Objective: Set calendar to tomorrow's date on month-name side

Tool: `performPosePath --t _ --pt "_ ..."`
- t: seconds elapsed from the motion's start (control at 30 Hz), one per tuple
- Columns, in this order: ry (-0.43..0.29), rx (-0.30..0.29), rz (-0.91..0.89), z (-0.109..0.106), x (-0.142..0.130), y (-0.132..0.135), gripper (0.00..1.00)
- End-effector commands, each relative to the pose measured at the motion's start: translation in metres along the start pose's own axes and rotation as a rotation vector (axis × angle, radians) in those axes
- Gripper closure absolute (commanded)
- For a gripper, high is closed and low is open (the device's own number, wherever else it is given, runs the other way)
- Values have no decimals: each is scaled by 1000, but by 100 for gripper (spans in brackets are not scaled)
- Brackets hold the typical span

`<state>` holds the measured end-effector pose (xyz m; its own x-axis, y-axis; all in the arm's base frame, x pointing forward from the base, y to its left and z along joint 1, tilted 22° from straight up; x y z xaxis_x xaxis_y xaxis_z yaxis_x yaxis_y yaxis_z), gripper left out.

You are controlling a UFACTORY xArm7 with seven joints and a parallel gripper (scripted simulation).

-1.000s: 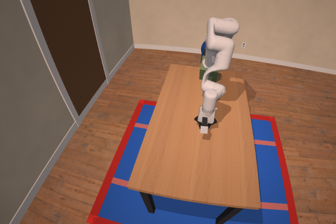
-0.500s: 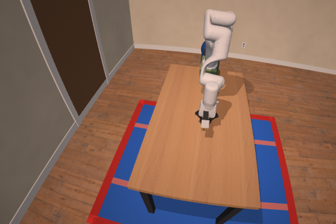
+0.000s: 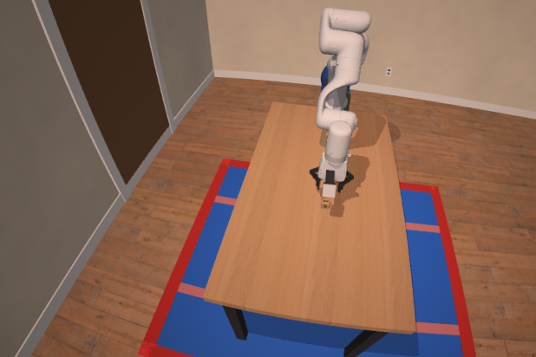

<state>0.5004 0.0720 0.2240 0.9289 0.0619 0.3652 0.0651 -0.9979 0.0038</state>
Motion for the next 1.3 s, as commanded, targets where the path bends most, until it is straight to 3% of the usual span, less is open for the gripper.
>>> performPosePath --t 0.0,0.57,0.77,1.03,1.27 --pt "4 1 1 -2 1 0 0" --pt "4 1 1 -2 2 0 0" --pt "4 0 -7 -8 52 -1 0" --pt "4 1 -8 -6 56 -1 0" --pt "4 1 -8 17 57 -1 0"
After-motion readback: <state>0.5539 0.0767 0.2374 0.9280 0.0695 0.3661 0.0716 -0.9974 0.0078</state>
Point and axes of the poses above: the point where the finger pads meet when closed, its own z axis out along the fingers, its own y axis across the jaws, x = y × z, the point moved 7 cm from there along -z, back along the fingers, and after that the axes turned 4 degrees about z, right-handed, at the moved point
